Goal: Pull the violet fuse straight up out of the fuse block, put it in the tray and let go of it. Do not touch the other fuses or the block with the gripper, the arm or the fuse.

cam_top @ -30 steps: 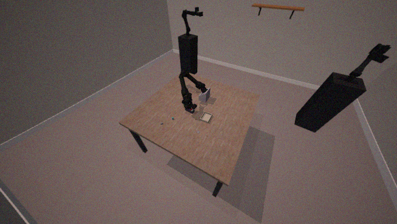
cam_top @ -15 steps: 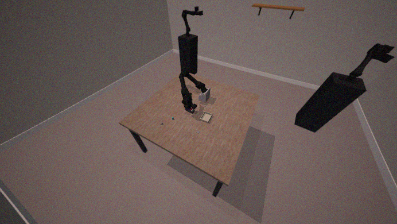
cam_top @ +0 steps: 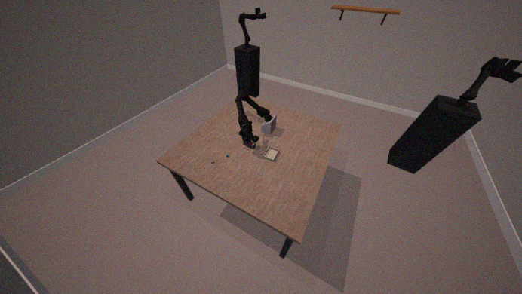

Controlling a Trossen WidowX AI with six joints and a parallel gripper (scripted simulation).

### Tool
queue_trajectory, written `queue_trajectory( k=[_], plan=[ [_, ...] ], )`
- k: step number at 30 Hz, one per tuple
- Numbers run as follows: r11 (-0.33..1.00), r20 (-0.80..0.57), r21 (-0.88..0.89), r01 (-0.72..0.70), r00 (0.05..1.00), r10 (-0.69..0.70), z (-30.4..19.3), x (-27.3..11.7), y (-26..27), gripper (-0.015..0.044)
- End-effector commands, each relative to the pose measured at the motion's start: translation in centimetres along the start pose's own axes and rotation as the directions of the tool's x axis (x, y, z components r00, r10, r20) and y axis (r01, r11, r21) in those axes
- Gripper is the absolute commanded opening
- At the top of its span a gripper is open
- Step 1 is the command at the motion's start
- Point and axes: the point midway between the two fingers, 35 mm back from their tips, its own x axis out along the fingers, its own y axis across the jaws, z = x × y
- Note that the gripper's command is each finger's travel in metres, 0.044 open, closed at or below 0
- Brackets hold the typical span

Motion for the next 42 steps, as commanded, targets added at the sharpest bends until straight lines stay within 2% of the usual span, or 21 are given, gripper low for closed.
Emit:
queue_trajectory(
  k=[1,42],
  plan=[
    [1.0,0.0,0.006,-0.002,1.0,0.002,0.0,-0.2,0.0,0.0],
    [1.0,-0.001,0.002,-0.001,1.0,0.001,0.0,-2.3,0.0,0.0]
  ],
)
